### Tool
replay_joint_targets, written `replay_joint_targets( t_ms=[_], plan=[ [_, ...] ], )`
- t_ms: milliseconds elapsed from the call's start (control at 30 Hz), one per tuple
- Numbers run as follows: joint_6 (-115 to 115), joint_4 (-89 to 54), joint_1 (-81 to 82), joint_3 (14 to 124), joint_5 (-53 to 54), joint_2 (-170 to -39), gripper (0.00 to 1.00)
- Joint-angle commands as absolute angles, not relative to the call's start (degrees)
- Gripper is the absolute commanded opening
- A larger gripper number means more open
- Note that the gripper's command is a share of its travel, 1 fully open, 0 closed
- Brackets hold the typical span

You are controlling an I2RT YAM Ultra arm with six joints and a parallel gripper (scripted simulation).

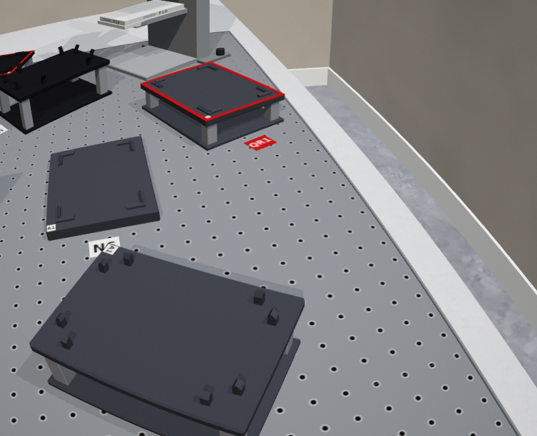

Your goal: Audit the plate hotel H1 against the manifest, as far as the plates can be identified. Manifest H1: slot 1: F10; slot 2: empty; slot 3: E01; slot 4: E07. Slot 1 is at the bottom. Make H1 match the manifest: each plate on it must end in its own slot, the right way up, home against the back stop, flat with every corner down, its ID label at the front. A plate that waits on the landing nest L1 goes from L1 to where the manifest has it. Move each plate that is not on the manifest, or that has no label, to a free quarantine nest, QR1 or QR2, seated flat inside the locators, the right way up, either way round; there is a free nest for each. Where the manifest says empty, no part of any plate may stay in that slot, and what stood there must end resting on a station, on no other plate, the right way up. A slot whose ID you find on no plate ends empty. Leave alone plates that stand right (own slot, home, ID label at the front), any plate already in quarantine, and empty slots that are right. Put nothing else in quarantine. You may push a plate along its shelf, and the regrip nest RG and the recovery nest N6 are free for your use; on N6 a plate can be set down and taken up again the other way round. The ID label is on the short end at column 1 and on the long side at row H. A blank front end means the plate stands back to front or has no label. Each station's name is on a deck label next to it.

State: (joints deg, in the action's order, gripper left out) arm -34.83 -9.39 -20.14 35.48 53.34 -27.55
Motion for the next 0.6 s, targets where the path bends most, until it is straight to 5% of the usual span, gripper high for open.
replay_joint_targets(
  t_ms=[0, 300, 567],
  plan=[
    [-34.93, -8.52, -16.76, 34.34, 48.25, -26.45, 1.00],
    [-35.21, -4.99, -3.19, 29.18, 34.68, -24.54, 1.00],
    [-35.21, -4.71, -2.94, 29.31, 34.43, -24.95, 1.00]
  ],
)
